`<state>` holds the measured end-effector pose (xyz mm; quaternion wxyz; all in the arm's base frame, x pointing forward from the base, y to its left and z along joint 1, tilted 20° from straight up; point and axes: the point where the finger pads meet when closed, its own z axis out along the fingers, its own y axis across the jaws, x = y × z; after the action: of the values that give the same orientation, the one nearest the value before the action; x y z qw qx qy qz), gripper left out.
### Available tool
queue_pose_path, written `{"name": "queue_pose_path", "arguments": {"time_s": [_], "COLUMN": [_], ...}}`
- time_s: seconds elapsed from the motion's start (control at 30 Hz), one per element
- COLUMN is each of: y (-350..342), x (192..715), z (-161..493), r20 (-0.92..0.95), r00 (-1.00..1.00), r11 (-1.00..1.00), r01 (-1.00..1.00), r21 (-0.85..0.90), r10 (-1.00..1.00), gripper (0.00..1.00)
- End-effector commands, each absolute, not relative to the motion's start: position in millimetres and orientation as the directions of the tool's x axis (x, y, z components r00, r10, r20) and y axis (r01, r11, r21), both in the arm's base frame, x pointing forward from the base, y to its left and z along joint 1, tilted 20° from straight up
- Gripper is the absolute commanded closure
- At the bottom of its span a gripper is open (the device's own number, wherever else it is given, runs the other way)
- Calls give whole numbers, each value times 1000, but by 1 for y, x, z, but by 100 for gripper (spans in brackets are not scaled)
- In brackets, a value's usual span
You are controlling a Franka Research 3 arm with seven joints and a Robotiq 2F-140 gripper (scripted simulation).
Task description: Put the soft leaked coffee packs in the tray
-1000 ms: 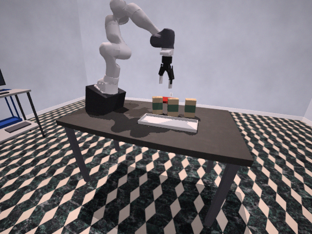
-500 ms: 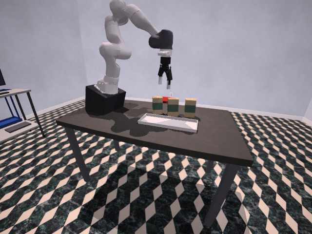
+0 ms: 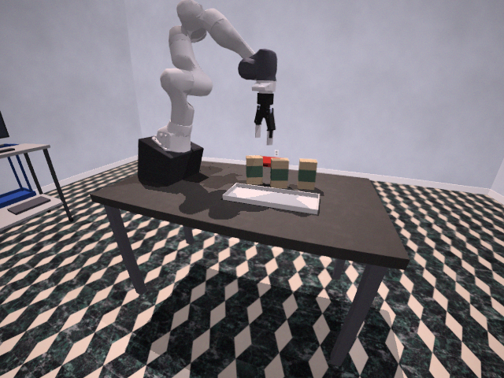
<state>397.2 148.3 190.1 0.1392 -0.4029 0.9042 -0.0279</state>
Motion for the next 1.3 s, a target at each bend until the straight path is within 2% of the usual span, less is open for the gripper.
{"name": "queue_pose_path", "arguments": {"time_s": [0.0, 0.33, 0.47, 0.7, 1.27], "y": [148, 143, 127, 117, 115], "x": [399, 394, 382, 375, 375], "z": [191, 184, 165, 156, 155], "r20": [-237, -245, -271, -287, -289], "r00": [-650, -680, -761, -798, -802], "r11": [688, 721, 808, 848, 852], "r01": [-707, -673, -565, -502, -495], "r21": [-163, -164, -168, -170, -170], "r10": [-723, -691, -589, -530, -523], "gripper": [0, 0, 0, 0, 0]}}
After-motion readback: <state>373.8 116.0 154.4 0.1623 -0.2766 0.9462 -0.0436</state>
